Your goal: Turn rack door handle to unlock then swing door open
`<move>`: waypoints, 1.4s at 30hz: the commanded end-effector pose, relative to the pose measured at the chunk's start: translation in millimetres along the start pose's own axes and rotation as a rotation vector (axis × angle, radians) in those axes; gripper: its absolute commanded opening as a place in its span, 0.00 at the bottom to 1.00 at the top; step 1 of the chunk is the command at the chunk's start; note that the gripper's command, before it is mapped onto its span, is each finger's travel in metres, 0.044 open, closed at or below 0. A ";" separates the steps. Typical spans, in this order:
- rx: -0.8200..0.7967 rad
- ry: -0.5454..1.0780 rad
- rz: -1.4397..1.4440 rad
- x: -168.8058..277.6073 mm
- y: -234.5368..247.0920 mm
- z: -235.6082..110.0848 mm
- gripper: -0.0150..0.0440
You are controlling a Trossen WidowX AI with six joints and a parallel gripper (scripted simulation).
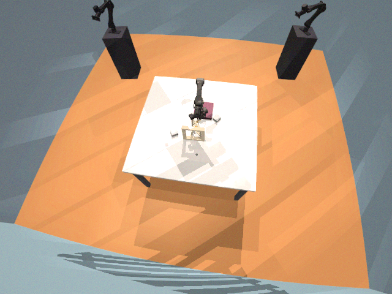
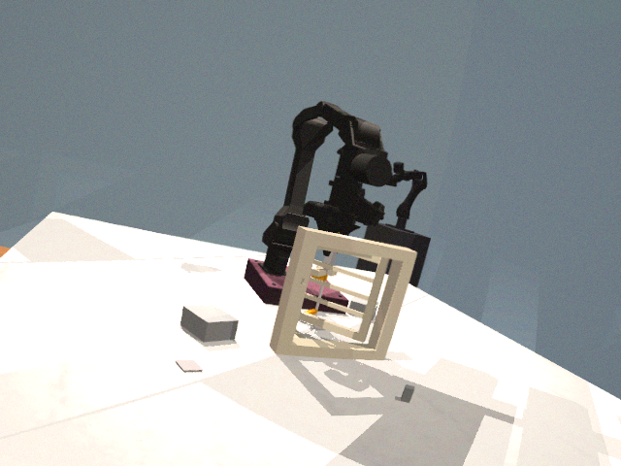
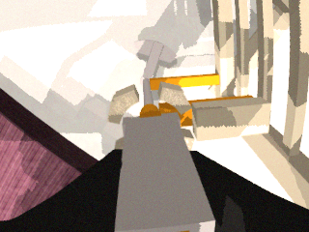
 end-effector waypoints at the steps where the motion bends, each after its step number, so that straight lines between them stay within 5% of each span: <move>1: 0.009 -0.007 0.061 -1.2 3.8 0.1 0.27; 42: 0.000 -0.009 0.585 -26.2 74.0 0.2 0.27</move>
Point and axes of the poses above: the point midway between the two fingers, 35 mm back from their tips, its own z axis out along the fingers, its own y axis across the jaws, x = y × z, the point moved 5 cm from there along -z, back along the fingers, and after that the axes turned 11 degrees about z, right-handed, at the moved point
